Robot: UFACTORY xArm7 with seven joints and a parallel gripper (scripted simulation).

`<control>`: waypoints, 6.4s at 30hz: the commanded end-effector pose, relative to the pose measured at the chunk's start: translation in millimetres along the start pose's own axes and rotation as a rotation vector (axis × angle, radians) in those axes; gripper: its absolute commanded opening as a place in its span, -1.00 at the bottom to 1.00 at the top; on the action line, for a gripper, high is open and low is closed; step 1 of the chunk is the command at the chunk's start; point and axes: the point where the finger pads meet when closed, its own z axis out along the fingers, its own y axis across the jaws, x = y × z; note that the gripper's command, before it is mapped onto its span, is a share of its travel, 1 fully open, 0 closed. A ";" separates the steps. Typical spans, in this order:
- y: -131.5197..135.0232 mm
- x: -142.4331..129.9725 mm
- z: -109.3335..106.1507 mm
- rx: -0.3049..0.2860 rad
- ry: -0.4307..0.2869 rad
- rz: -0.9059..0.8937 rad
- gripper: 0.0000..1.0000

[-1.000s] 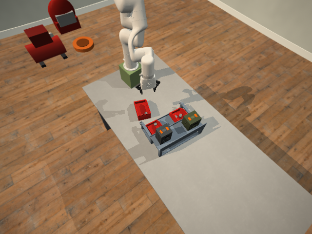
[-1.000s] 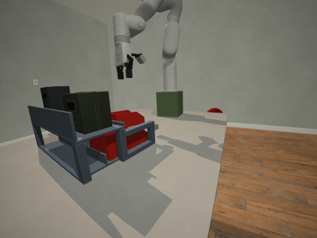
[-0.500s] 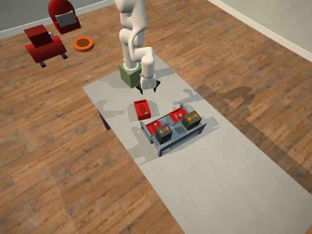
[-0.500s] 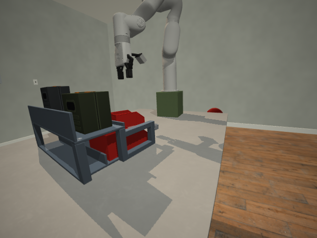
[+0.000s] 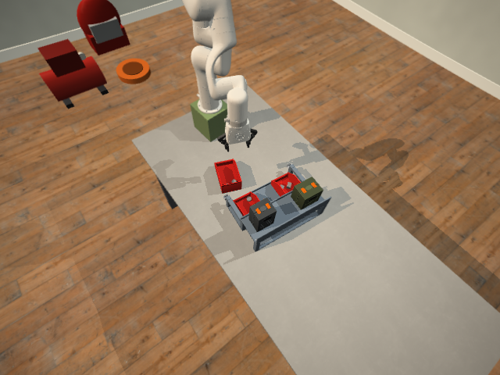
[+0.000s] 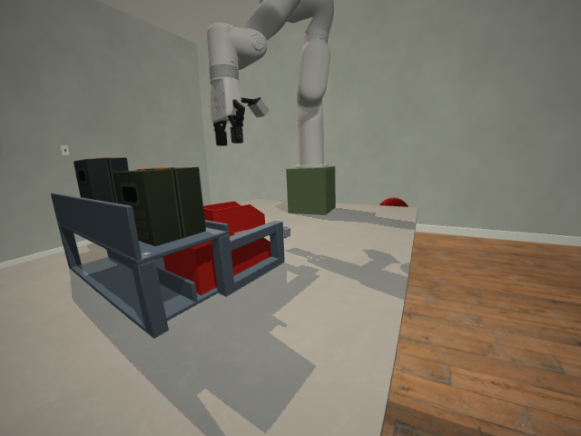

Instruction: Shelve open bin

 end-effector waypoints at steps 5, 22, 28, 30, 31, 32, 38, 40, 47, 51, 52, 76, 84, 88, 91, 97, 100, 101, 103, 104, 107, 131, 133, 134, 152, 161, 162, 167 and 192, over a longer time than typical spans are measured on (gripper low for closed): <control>1.6 -1.2 5.1 0.000 -0.003 0.000 1.00; 1.3 -1.2 4.0 0.000 -0.003 0.000 1.00; 1.3 -1.2 4.0 0.000 -0.003 0.000 1.00; 1.3 -1.2 4.0 0.000 -0.003 0.000 1.00; 1.3 -1.2 15.0 0.000 -0.003 0.000 1.00; 1.3 -1.2 26.0 0.000 -0.003 0.000 1.00; 1.1 -1.3 59.0 0.000 -0.003 0.000 1.00; 1.1 -1.3 59.0 0.000 -0.003 0.000 1.00; 1.1 -1.3 59.0 0.000 -0.003 0.000 1.00; 1.0 -1.3 93.3 -0.004 -0.004 -0.001 1.00; 0.6 -1.9 102.9 0.000 -0.003 0.000 1.00; 0.8 -2.3 94.2 0.000 -0.002 0.000 1.00; 0.9 -1.9 90.9 0.000 -0.002 0.000 1.00; 1.0 -1.7 88.5 0.000 -0.002 0.000 1.00; 1.0 -1.7 88.5 0.000 -0.002 0.000 1.00; 1.0 -1.7 88.5 0.000 -0.002 0.000 1.00; 1.0 -1.6 87.5 0.000 -0.002 0.000 1.00; 1.0 -1.5 86.9 0.000 -0.002 0.000 1.00; 1.0 -1.4 85.7 0.000 -0.002 0.000 1.00; 1.0 -1.4 85.7 0.000 -0.002 0.000 1.00; 1.0 -1.4 85.7 0.000 -0.002 0.000 1.00; 1.0 -1.3 84.3 0.000 -0.002 0.000 1.00; 1.0 -1.3 84.3 0.000 -0.002 0.000 -0.44; 1.0 -1.3 84.3 0.000 -0.002 0.000 -0.44; 1.0 -1.3 84.3 0.000 -0.002 0.000 -0.44; 1.0 -1.3 84.3 0.000 -0.002 0.000 -0.44; 1.0 -1.3 84.3 0.000 -0.002 0.000 -0.44; 1.0 -1.3 90.3 0.000 -0.002 0.000 -0.44; 1.0 -1.3 158.4 0.000 -0.002 0.000 -0.44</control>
